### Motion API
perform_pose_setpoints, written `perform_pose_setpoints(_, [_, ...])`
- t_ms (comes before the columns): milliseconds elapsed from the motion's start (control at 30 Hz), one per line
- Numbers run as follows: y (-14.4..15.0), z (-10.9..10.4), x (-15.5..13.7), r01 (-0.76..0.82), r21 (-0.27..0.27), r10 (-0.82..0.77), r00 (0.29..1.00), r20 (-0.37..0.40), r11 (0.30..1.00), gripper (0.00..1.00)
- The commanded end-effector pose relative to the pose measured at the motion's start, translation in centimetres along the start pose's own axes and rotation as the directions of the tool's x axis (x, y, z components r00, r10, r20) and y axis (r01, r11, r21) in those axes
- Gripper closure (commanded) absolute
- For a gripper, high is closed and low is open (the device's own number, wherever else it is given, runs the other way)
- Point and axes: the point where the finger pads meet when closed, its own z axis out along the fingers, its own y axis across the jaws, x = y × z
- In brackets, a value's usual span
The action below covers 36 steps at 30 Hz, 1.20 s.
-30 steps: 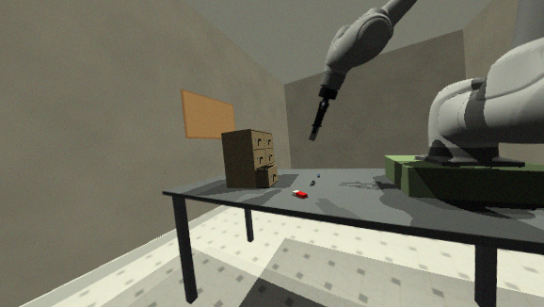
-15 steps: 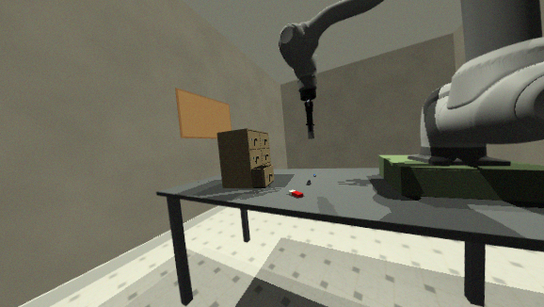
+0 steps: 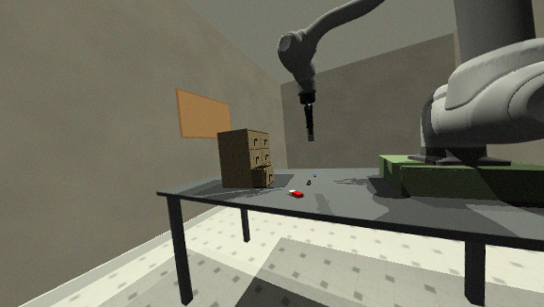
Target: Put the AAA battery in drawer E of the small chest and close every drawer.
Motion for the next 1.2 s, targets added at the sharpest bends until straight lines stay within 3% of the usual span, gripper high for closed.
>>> perform_pose_setpoints(0, [2.6,2.2,0.3,0.24,0.004,-0.24,0.971,-0.004,0.971,0.8])
perform_pose_setpoints(233, [8.1,7.0,0.1,0.568,-0.005,-0.568,0.823,0.005,0.823,0.8])
perform_pose_setpoints(300, [8.1,7.0,0.1,0.568,-0.005,-0.568,0.823,0.005,0.823,0.8])
perform_pose_setpoints(333, [9.1,7.9,0.0,0.679,-0.004,-0.679,0.734,0.005,0.734,0.8])
perform_pose_setpoints(600, [14.4,12.9,-1.3,0.9,-0.005,-0.899,0.437,0.024,0.437,0.8])
perform_pose_setpoints(800, [16.1,14.7,-2.0,0.987,0.001,-0.987,0.158,0.017,0.158,0.8])
perform_pose_setpoints(867, [16.1,14.7,-2.0,0.987,0.001,-0.987,0.158,0.017,0.158,0.8])
perform_pose_setpoints(900, [16.2,14.7,-2.0,1.0,-0.002,-1.0,0.03,-0.006,0.03,0.8])
perform_pose_setpoints(967, [16.2,14.7,-2.0,1.0,-0.002,-1.0,0.027,-0.006,0.027,0.8])
perform_pose_setpoints(1000, [16.2,14.7,-2.0,1.0,-0.002,-1.0,0.027,-0.006,0.027,0.85])
perform_pose_setpoints(1167, [16.2,14.7,-2.0,1.0,-0.002,-1.0,0.027,-0.006,0.027,0.85])
